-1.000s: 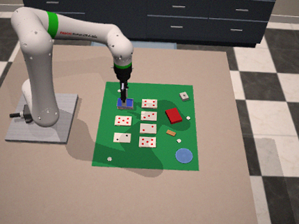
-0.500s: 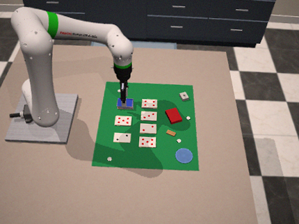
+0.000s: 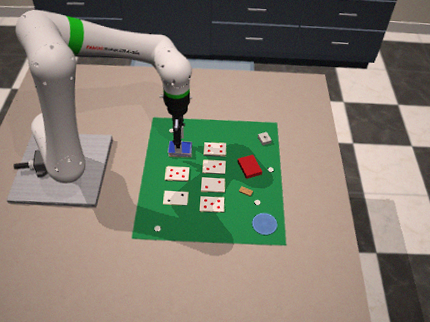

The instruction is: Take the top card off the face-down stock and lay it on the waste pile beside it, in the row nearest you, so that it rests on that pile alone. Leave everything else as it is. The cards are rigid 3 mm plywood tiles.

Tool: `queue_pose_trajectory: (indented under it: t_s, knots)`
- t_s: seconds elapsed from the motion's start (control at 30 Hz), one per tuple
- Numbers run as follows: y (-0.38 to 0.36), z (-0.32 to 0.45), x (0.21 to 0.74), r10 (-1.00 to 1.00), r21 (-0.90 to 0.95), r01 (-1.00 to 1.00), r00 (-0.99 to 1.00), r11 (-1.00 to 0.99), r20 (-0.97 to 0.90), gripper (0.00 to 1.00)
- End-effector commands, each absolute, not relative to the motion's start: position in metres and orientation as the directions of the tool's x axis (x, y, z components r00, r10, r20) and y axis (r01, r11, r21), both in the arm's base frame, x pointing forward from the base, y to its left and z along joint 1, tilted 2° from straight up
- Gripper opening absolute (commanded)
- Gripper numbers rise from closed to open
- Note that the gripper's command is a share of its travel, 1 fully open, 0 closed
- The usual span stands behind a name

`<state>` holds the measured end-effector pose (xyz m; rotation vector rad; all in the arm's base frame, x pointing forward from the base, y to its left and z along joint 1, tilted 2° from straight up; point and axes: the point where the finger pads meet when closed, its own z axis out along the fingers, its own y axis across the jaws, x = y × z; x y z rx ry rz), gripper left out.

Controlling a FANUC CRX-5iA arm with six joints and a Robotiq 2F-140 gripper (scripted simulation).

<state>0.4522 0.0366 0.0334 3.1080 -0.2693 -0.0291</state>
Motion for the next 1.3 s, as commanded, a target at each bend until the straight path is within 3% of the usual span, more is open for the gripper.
queue_pose_trajectory:
  t_s: [0.0,1.27]
  knots:
    - [0.0366,0.0335,0.4524,-0.172,0.023,-0.172,0.985,-0.985,-0.016,0.5]
    - [0.0365,0.024,0.4523,-0.172,0.023,-0.172,0.985,-0.985,-0.016,0.5]
